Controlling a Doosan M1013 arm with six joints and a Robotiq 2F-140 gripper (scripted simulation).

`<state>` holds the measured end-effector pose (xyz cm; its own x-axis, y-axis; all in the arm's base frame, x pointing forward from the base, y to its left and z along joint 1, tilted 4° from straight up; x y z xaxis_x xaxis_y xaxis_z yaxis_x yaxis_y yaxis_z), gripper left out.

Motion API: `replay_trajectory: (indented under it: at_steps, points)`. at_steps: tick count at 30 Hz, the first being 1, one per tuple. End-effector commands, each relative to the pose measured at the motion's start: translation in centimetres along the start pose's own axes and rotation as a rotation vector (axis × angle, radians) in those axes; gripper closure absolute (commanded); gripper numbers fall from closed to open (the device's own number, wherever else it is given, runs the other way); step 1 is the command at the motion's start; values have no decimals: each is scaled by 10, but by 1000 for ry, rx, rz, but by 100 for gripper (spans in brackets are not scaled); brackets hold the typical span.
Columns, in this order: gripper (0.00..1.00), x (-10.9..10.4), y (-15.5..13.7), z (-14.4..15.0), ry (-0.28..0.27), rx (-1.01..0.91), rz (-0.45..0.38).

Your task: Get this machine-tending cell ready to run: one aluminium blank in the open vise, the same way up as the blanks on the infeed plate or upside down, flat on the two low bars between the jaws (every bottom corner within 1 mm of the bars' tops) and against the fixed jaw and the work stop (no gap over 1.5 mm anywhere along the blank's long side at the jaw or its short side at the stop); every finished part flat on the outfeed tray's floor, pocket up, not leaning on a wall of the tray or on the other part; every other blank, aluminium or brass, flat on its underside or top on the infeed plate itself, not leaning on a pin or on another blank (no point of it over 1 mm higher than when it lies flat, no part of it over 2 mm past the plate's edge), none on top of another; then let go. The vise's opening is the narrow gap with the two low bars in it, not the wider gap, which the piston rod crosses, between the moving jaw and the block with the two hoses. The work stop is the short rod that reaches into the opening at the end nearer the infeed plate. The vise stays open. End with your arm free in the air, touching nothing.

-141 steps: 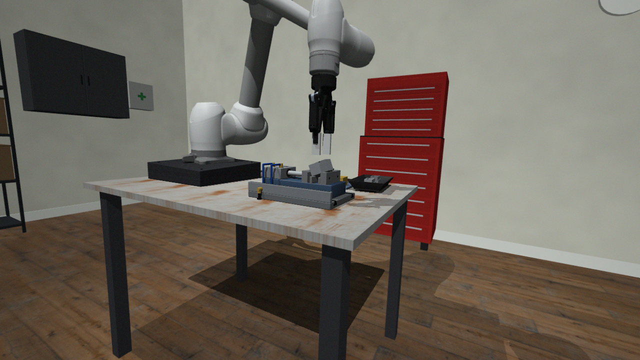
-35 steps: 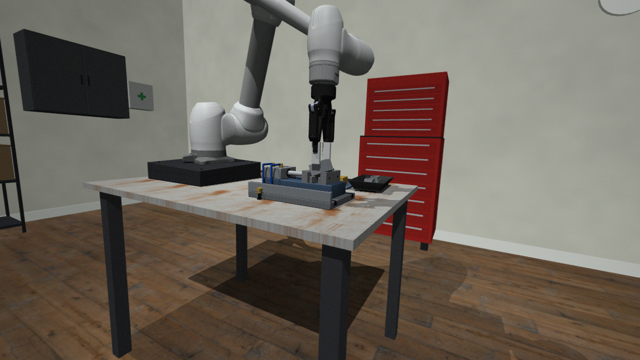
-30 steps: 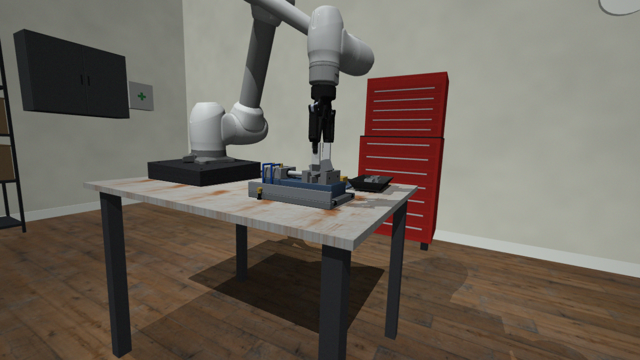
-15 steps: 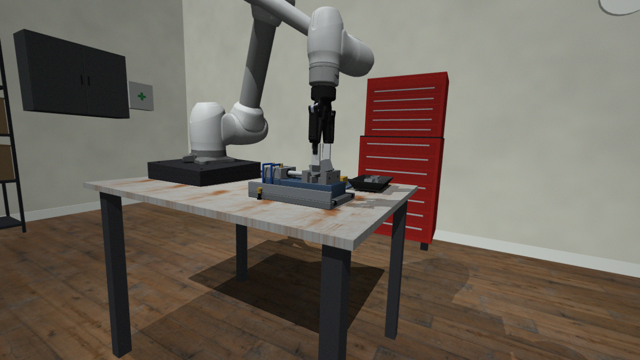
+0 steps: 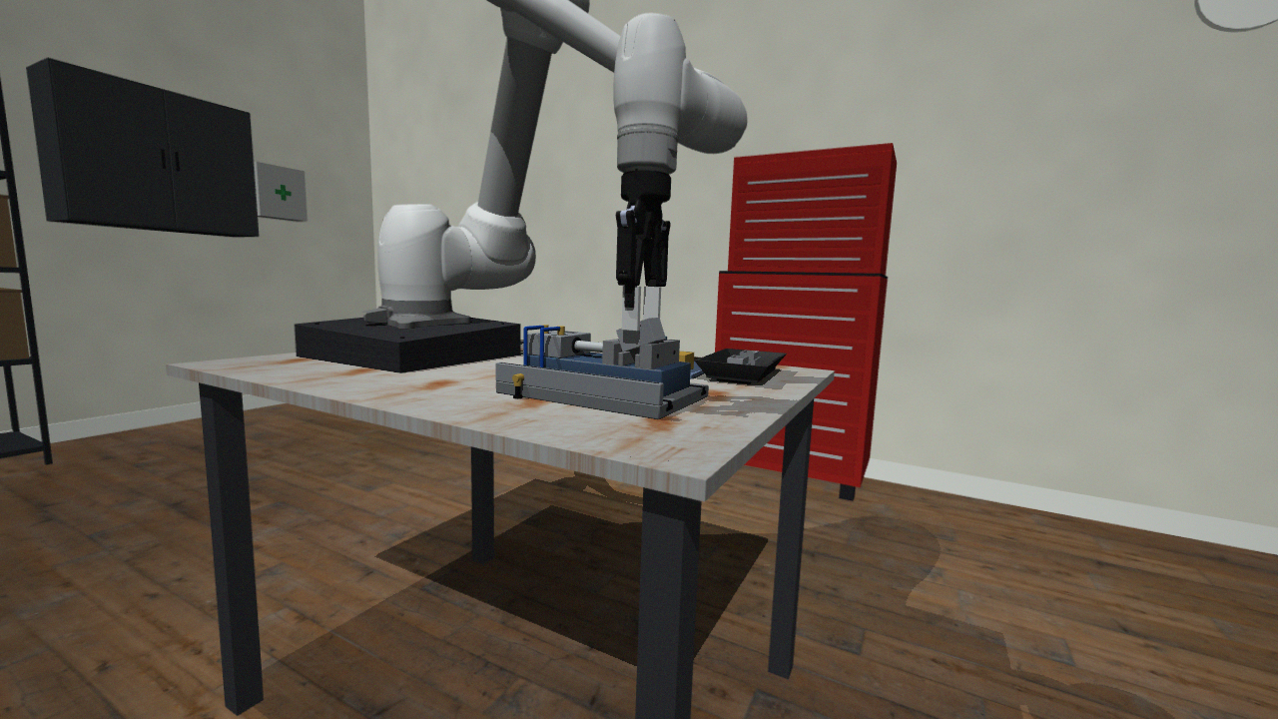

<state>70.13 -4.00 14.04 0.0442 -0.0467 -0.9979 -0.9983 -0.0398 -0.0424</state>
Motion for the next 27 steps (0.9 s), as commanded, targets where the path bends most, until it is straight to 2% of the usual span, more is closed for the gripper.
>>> replay_trajectory:
  at_steps: [1,21,22,27]
  points:
    - [60,0,0,0,0,0,0]
    - [60,0,0,0,0,0,0]
    - [100,0,0,0,0,0,0]
    - [100,0,0,0,0,0,0]
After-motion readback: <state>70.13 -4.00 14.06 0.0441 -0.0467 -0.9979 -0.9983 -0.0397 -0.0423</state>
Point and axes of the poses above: the point where the finger pads meet when closed, its own x axis out along the fingers, its own z axis across the jaws, y = z × x, the point moved 4 cm from there along -x, back along the fingers, and after that the axes turned 6 degrees about x, right-handed, at the moved point
